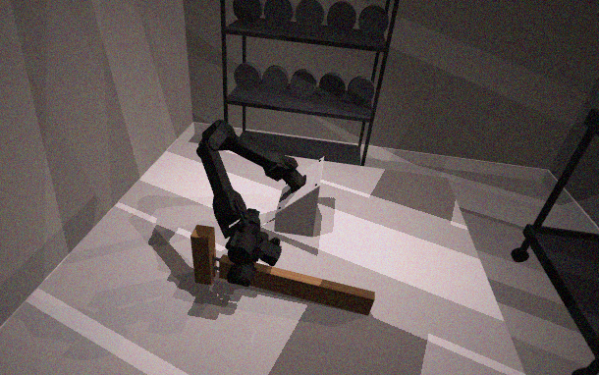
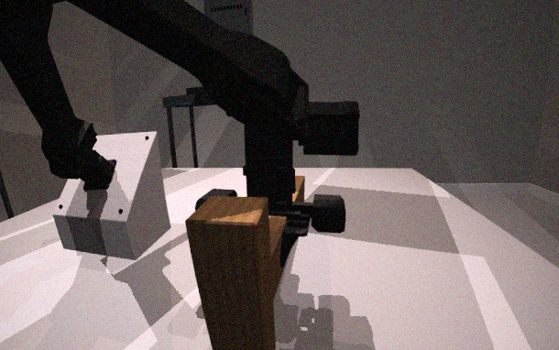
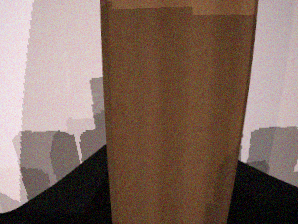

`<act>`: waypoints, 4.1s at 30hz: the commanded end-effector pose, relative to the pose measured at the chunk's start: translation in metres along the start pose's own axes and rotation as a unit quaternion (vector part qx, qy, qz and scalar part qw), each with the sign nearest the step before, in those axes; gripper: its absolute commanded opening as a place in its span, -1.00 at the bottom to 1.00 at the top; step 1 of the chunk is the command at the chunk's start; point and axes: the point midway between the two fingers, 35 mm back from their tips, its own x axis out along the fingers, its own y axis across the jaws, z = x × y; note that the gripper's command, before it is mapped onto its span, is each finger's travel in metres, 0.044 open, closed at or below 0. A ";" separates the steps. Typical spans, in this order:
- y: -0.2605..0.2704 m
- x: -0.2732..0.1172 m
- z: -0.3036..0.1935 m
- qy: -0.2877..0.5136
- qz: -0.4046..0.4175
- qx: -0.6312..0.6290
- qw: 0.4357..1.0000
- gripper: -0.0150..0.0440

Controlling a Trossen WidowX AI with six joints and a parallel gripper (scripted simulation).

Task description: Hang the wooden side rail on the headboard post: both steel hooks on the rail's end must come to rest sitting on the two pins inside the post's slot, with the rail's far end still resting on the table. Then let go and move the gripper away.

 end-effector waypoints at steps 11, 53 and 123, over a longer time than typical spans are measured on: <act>-0.002 -0.005 -0.003 -0.001 -0.009 0.001 1.000 -0.49; -0.003 -0.006 -0.008 -0.001 -0.009 0.001 1.000 -0.49; -0.006 -0.007 -0.016 -0.001 -0.009 0.001 1.000 -0.49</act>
